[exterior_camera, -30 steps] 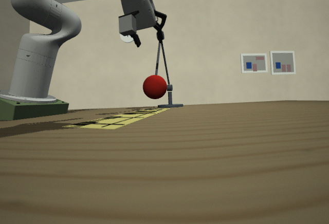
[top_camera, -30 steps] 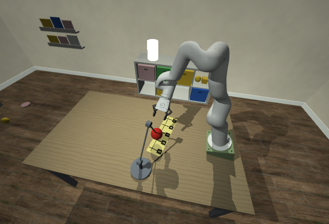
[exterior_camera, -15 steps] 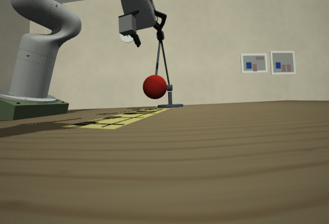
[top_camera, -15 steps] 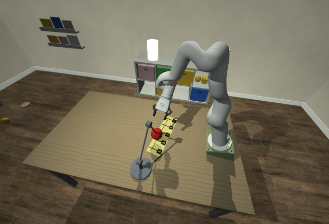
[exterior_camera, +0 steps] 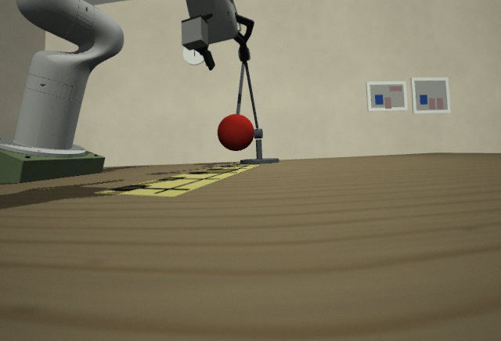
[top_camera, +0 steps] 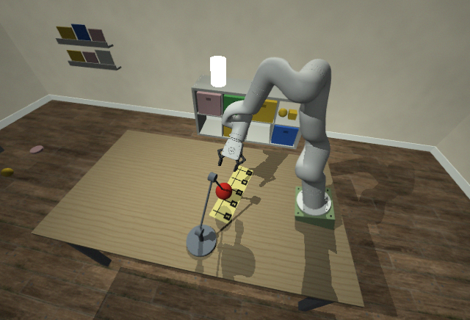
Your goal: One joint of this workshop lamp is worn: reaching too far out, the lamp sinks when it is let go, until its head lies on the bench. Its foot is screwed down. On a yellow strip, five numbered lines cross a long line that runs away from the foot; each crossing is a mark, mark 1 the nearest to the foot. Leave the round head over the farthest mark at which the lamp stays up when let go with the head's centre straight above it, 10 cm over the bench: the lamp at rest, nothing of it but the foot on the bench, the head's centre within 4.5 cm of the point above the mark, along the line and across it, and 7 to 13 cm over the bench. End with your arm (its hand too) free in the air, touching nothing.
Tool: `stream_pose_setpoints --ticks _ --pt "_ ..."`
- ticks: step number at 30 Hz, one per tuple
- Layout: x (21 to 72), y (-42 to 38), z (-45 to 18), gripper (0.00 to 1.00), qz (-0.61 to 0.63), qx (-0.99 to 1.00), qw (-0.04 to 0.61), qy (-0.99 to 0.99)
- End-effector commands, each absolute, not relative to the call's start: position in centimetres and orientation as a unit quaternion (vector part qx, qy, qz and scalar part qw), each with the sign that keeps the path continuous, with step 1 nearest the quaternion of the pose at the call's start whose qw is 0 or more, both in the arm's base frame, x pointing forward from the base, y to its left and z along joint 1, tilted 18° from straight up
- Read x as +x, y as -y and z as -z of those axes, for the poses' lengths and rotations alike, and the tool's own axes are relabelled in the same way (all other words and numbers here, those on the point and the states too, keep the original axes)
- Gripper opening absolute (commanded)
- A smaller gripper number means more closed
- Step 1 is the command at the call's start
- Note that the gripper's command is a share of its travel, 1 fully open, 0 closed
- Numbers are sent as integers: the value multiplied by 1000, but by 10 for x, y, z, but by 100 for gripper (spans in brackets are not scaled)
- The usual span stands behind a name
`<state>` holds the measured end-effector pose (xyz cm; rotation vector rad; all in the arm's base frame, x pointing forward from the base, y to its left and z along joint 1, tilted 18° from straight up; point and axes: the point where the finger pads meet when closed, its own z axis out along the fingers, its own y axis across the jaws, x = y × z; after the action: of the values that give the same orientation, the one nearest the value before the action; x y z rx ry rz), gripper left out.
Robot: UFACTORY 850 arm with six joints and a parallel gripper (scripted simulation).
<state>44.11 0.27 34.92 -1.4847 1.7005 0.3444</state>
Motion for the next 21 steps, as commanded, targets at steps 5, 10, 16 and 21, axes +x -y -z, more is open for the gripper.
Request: stream_pose_setpoints --ticks 5,10,16,21 --pt "439 -11 -363 100 -102 -598 374 -701" --pt "438 -14 -367 100 -90 -600 360 -709" --pt "445 -22 -355 100 -92 -600 364 -707" --pt "450 -29 -344 100 -94 -599 368 -705"
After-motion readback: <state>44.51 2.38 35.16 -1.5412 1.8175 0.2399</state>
